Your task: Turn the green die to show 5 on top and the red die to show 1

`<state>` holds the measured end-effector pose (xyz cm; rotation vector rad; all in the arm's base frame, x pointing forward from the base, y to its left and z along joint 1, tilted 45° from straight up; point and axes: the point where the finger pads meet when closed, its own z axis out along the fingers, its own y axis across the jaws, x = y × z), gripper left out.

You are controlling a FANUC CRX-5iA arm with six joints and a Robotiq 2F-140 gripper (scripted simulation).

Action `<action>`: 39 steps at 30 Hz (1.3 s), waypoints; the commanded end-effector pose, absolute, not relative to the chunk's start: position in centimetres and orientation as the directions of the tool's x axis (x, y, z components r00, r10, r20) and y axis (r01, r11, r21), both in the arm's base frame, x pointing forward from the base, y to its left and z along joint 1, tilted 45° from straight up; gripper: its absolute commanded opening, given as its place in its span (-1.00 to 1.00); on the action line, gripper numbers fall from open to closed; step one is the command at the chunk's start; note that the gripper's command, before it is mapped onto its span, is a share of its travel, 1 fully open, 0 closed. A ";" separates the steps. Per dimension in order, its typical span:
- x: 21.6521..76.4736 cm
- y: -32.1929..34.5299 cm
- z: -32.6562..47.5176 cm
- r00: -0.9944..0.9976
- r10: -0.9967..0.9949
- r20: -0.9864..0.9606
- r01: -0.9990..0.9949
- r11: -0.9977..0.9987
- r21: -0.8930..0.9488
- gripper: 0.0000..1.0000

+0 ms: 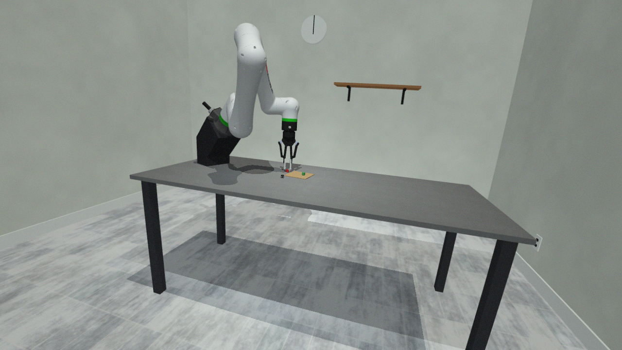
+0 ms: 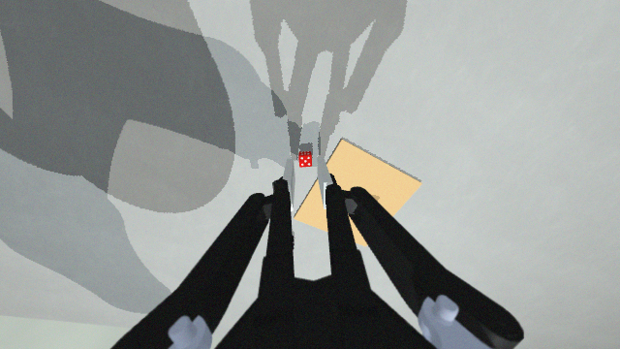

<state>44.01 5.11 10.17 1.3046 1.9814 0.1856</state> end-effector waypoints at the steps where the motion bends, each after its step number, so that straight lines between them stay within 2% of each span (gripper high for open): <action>1: 44.1 5.1 10.1 -0.205 0.841 -0.501 0.733 0.472 0.491 -0.63; 39: 45.3 4.6 8.8 -0.206 0.841 -0.501 0.733 0.472 0.491 -0.63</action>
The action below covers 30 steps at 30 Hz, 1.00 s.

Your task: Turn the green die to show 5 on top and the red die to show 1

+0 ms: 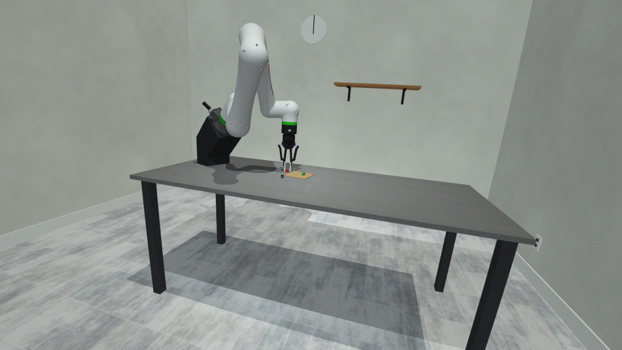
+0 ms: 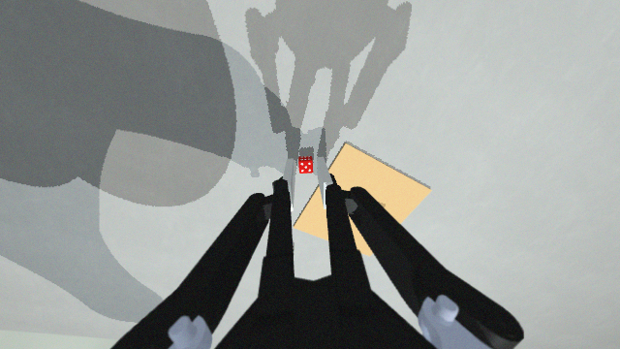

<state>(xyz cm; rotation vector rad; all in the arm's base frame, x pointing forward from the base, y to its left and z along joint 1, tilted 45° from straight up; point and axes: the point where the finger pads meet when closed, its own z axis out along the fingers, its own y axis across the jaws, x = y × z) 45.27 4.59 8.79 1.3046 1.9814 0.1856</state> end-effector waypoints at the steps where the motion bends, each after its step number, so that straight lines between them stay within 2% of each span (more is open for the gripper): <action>1: 45.3 4.6 8.8 -0.206 0.841 -0.501 0.733 0.472 0.491 -0.63; 22: 45.3 4.6 8.8 -0.206 0.841 -0.501 0.733 0.472 0.491 -0.63; 23: 45.3 4.6 8.8 -0.206 0.841 -0.501 0.733 0.472 0.491 -0.87; 30: 45.3 4.6 8.8 -0.206 0.841 -0.501 0.733 0.472 0.491 -0.87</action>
